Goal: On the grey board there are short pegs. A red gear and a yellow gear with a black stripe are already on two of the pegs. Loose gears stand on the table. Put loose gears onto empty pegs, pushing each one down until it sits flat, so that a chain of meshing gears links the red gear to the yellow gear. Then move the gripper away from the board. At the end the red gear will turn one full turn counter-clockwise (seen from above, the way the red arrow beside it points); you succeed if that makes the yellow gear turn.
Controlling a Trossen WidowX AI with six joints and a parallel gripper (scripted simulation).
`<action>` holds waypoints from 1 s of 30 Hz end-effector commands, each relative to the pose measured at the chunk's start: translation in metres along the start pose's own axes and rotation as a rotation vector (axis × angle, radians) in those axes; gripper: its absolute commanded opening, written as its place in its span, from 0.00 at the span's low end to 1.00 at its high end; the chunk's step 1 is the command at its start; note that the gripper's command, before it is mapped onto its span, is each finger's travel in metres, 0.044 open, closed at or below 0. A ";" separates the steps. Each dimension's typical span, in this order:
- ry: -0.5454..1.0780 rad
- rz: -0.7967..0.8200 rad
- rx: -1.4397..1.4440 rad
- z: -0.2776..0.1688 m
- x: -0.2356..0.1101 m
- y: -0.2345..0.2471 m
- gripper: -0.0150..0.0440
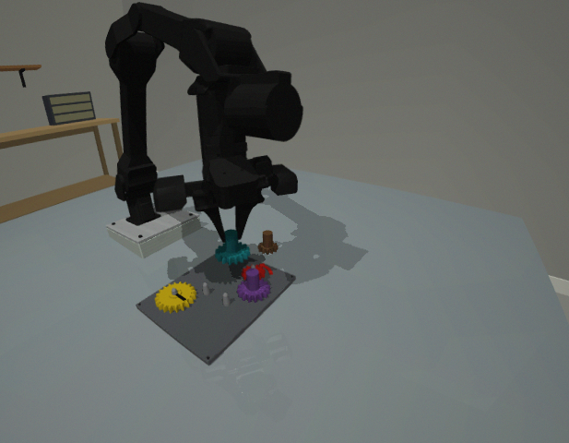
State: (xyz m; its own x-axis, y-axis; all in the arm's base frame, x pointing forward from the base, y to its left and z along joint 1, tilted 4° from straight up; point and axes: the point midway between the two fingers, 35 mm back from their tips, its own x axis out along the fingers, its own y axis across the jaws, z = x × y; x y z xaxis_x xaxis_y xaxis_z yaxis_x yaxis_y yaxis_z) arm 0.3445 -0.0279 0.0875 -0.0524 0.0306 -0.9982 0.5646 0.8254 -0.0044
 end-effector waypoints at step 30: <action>-0.015 0.001 -0.130 0.033 0.015 -0.024 0.25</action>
State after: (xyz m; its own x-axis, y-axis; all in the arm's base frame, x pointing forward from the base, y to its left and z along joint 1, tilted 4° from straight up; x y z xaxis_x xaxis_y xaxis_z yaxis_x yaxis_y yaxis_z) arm 0.3561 -0.0650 0.0695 -0.0458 0.0279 -0.9986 0.4813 0.8766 0.0024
